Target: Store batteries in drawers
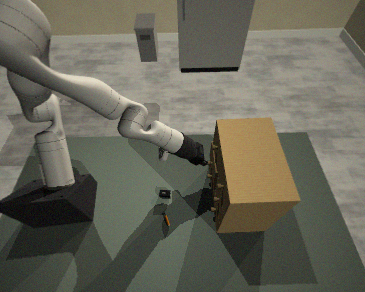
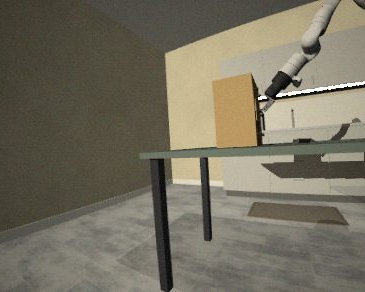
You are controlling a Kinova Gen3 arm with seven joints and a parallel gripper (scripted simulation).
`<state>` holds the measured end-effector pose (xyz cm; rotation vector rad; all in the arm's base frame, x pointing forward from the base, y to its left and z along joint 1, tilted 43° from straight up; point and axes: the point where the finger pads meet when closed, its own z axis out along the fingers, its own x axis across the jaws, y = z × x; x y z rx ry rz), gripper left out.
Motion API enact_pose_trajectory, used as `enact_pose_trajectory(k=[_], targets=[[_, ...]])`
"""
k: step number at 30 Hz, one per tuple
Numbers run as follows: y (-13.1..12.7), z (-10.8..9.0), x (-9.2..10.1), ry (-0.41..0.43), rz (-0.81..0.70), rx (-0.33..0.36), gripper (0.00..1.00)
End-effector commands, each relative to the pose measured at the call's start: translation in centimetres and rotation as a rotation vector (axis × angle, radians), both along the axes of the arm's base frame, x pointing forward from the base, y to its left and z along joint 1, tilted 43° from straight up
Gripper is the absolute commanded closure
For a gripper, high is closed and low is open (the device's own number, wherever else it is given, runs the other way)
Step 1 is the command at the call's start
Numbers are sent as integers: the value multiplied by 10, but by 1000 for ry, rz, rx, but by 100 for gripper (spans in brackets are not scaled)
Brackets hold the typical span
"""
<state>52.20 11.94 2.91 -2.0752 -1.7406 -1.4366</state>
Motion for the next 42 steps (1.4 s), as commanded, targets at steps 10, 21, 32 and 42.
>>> enact_pose_trajectory(k=[10,21,32,42], targets=[[1,0,6,-3,-1,-1,100],[1,0,6,-3,-1,-1,100],[1,0,6,-3,-1,-1,100],[1,0,6,-3,-1,-1,100]])
